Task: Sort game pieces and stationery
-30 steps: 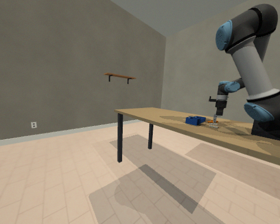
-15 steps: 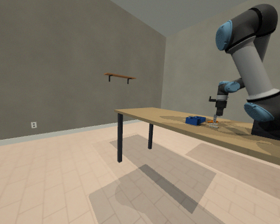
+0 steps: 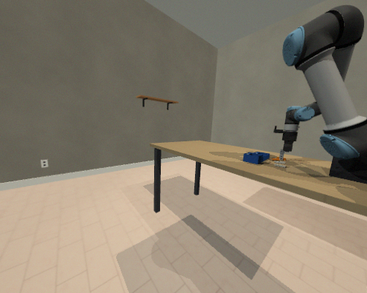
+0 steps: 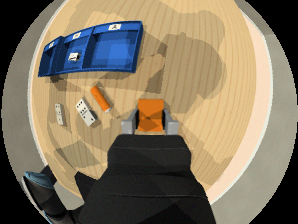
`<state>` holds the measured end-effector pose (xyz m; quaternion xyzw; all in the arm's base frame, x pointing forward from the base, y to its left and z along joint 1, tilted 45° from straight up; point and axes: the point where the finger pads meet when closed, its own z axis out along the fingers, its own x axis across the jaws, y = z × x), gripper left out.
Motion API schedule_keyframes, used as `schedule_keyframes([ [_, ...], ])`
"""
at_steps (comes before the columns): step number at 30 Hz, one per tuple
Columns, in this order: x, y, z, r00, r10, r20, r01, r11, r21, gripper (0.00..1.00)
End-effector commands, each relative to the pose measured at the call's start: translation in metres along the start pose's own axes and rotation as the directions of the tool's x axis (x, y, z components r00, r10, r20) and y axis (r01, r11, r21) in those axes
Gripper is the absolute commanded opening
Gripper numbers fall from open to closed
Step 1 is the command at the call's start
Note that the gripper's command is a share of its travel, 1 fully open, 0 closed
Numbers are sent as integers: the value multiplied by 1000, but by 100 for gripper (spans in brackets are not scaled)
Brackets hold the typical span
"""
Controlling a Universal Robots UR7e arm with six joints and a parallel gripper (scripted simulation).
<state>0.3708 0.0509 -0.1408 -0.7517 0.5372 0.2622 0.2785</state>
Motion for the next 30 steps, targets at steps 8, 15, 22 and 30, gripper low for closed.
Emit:
schedule_keyframes([
  [8,0,0,-10,1000,0,-1,0,1000,1,70],
  [15,0,0,-27,1000,0,-1,0,1000,1,70],
  [22,0,0,-50,1000,0,-1,0,1000,1,70],
  [30,0,0,-60,1000,0,-1,0,1000,1,70],
])
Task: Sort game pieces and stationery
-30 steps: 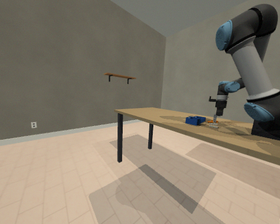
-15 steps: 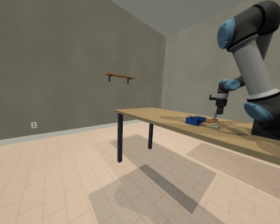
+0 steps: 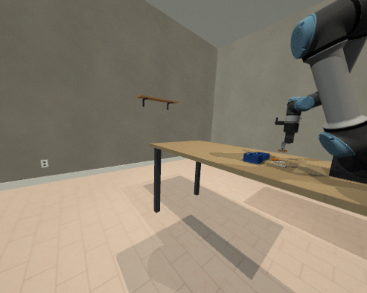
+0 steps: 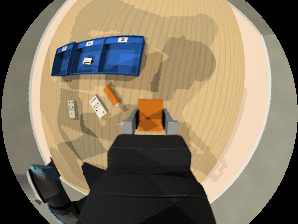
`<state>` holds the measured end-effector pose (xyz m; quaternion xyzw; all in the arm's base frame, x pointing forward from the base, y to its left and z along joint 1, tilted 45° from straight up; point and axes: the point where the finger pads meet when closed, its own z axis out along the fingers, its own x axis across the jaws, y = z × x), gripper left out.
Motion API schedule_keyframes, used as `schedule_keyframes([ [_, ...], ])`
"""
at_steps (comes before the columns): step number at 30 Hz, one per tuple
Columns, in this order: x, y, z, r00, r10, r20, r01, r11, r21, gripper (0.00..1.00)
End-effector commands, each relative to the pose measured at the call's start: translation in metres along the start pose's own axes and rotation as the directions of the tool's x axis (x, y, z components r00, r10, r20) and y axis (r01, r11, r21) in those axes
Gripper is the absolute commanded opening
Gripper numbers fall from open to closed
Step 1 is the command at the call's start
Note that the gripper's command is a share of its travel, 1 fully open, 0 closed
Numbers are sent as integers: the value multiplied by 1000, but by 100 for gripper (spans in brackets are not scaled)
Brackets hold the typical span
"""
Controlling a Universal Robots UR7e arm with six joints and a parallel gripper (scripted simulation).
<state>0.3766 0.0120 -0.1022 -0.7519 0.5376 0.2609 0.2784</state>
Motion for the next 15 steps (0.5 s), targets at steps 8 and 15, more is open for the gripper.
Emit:
schedule_keyframes([
  [8,0,0,-5,1000,0,1,0,1000,-1,70],
  [15,0,0,-9,1000,0,1,0,1000,-1,70],
])
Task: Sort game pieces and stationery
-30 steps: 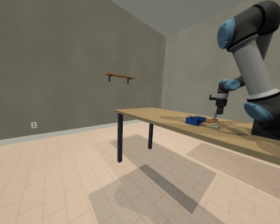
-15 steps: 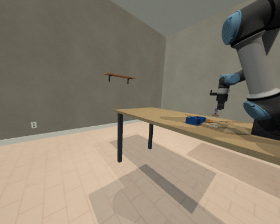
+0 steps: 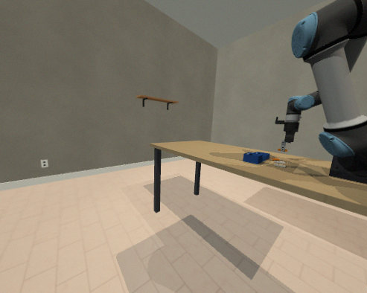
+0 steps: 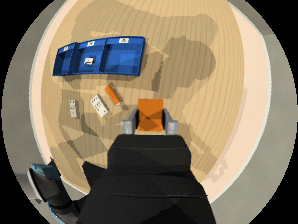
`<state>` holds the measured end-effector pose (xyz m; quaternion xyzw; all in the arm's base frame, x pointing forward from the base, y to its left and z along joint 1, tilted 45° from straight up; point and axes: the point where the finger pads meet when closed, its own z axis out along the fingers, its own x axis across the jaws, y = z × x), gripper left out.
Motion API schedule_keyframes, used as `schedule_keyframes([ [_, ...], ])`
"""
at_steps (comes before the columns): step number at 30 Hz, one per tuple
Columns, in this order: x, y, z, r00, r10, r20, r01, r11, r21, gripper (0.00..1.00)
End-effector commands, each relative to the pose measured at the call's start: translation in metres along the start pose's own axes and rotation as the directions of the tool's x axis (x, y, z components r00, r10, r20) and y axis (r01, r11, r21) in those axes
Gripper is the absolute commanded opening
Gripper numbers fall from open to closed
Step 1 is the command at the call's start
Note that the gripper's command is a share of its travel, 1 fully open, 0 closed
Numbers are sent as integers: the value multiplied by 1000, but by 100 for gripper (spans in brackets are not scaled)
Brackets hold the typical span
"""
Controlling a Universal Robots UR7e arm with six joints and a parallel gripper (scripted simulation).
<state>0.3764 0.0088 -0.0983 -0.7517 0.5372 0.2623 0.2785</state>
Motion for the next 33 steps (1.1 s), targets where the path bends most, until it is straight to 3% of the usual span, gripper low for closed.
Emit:
schedule_keyframes([
  [1,0,0,-4,1000,0,-1,0,1000,1,70],
  [6,0,0,-7,1000,0,-1,0,1000,1,70],
  [26,-83,-68,-7,1000,0,-1,0,1000,1,70],
  [29,-83,-68,-7,1000,0,-1,0,1000,1,70],
  [33,-101,-83,-7,991,134,-1,-134,991,1,70],
])
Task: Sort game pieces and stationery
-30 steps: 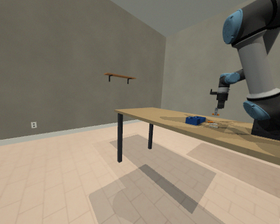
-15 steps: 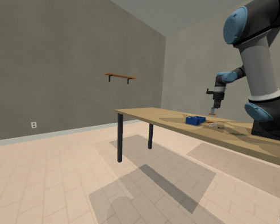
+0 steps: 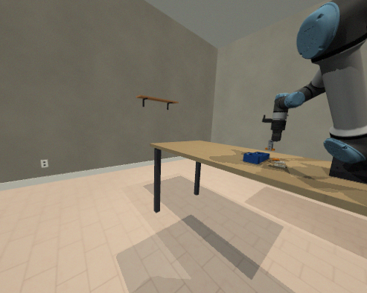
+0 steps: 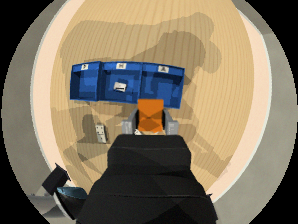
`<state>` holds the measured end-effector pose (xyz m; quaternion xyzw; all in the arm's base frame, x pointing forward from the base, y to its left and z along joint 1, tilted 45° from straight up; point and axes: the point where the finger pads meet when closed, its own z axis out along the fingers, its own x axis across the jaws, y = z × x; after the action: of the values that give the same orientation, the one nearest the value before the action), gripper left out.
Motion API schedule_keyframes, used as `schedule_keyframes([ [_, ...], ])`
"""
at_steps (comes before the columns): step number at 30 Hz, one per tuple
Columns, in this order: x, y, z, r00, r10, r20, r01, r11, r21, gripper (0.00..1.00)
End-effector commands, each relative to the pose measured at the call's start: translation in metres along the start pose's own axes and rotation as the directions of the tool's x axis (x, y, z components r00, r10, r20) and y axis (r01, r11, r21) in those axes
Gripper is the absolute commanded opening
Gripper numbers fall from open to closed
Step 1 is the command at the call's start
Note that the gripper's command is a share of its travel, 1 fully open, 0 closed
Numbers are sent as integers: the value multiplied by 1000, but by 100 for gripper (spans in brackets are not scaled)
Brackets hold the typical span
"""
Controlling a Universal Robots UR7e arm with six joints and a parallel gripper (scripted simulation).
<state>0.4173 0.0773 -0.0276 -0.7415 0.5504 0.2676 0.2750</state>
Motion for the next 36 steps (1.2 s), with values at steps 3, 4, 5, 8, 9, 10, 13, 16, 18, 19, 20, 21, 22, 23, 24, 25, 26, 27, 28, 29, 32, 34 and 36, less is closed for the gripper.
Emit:
schedule_keyframes([
  [3,-24,-19,-1,995,99,-3,-99,995,0,70],
  [4,-29,-23,-1,995,99,-3,-99,995,0,70],
  [5,-33,-26,-1,995,99,-3,-99,995,0,70],
  [8,-48,-37,-1,995,99,-3,-99,995,0,70],
  [9,-53,-41,-1,995,99,-3,-99,995,0,70],
  [10,-57,-44,-1,995,99,-3,-99,995,0,70],
  [13,-68,-53,-1,995,99,-3,-99,995,0,70],
  [16,-72,-56,-1,995,99,-3,-99,995,0,70],
  [18,-72,-56,-1,995,99,-3,-99,995,0,70],
  [19,-72,-56,-1,995,99,-3,-99,995,0,70],
  [20,-72,-56,-1,995,99,-3,-99,995,0,70],
  [21,-72,-56,-1,995,99,-3,-99,995,0,70],
  [22,-71,-55,-1,995,99,-3,-99,995,0,70],
  [23,-70,-55,-1,995,99,-3,-99,995,0,70],
  [24,-70,-54,-1,995,99,-3,-99,995,0,70],
  [25,-69,-54,-1,995,99,-3,-99,995,0,70],
  [26,-68,-53,-1,995,99,-3,-99,995,0,70],
  [27,-68,-53,-1,995,99,-3,-99,995,0,70],
  [28,-67,-52,-1,995,99,-3,-99,995,0,70],
  [29,-67,-52,-1,995,99,-3,-99,995,0,70],
  [32,-65,-50,-1,995,99,-3,-99,995,0,70],
  [34,-65,-50,-1,995,99,-3,-99,995,0,70],
  [36,-65,-50,-1,995,99,-3,-99,995,0,70],
])
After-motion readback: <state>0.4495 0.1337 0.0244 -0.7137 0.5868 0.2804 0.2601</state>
